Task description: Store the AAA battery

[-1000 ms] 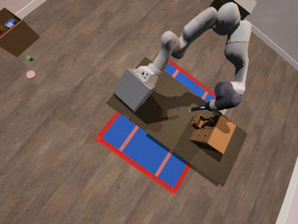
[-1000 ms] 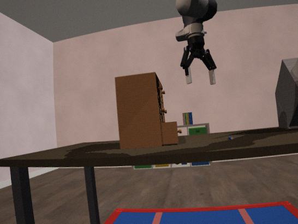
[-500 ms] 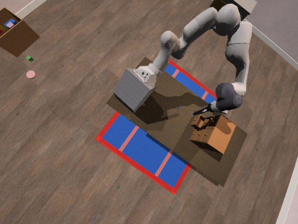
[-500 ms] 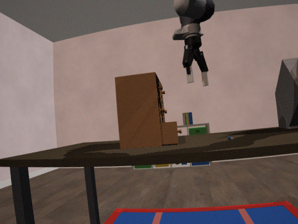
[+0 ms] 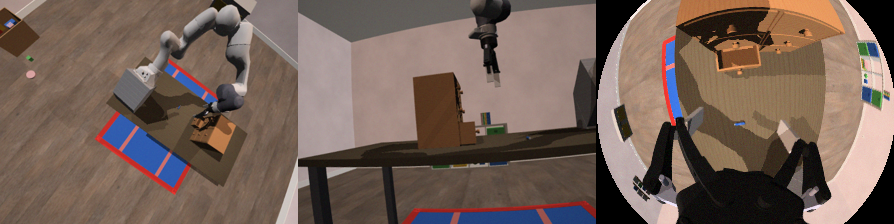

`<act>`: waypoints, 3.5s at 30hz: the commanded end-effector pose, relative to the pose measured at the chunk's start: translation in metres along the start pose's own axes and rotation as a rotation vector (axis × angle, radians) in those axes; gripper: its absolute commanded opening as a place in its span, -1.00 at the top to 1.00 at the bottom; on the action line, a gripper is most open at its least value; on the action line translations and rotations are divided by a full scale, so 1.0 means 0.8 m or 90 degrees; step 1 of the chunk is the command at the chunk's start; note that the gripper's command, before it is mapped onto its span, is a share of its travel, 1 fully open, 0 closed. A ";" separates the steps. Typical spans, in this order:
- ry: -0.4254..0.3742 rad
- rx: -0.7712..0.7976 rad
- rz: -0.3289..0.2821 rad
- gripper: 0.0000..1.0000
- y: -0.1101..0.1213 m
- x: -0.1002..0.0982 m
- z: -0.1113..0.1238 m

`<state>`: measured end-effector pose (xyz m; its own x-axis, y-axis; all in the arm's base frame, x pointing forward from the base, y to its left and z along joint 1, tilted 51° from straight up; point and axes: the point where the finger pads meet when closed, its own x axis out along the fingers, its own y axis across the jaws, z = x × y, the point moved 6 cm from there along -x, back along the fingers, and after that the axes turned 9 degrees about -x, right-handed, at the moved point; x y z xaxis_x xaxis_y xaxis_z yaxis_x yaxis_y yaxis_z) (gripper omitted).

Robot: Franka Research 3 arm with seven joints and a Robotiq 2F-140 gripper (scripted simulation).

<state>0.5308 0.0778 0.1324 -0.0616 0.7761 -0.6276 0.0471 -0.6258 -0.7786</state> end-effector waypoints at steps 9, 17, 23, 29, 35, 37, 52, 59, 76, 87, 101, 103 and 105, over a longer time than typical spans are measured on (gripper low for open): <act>0.005 -0.143 0.001 -1.00 0.001 -0.001 -0.008; 0.005 -0.167 0.001 -1.00 0.001 -0.001 -0.010; 0.005 -0.182 0.001 -1.00 0.001 -0.001 -0.011; 0.005 -0.187 0.001 -1.00 0.000 -0.001 -0.012; 0.005 -0.190 0.001 -1.00 0.000 -0.001 -0.012; 0.005 -0.190 0.001 -1.00 0.000 -0.001 -0.012; 0.085 -0.203 -0.020 -1.00 -0.002 0.044 -0.048; 0.179 -0.217 -0.045 -1.00 -0.004 0.097 -0.089; 0.232 -0.224 -0.059 -1.00 -0.006 0.128 -0.113; 0.232 -0.224 -0.059 -1.00 -0.006 0.128 -0.113; 0.232 -0.224 -0.059 -1.00 -0.006 0.128 -0.113; 0.232 -0.224 -0.059 -1.00 -0.006 0.128 -0.113; 0.232 -0.224 -0.059 -1.00 -0.006 0.128 -0.113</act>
<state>0.6135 0.1677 0.0716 0.2637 0.8434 -0.4682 0.3911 -0.5372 -0.7473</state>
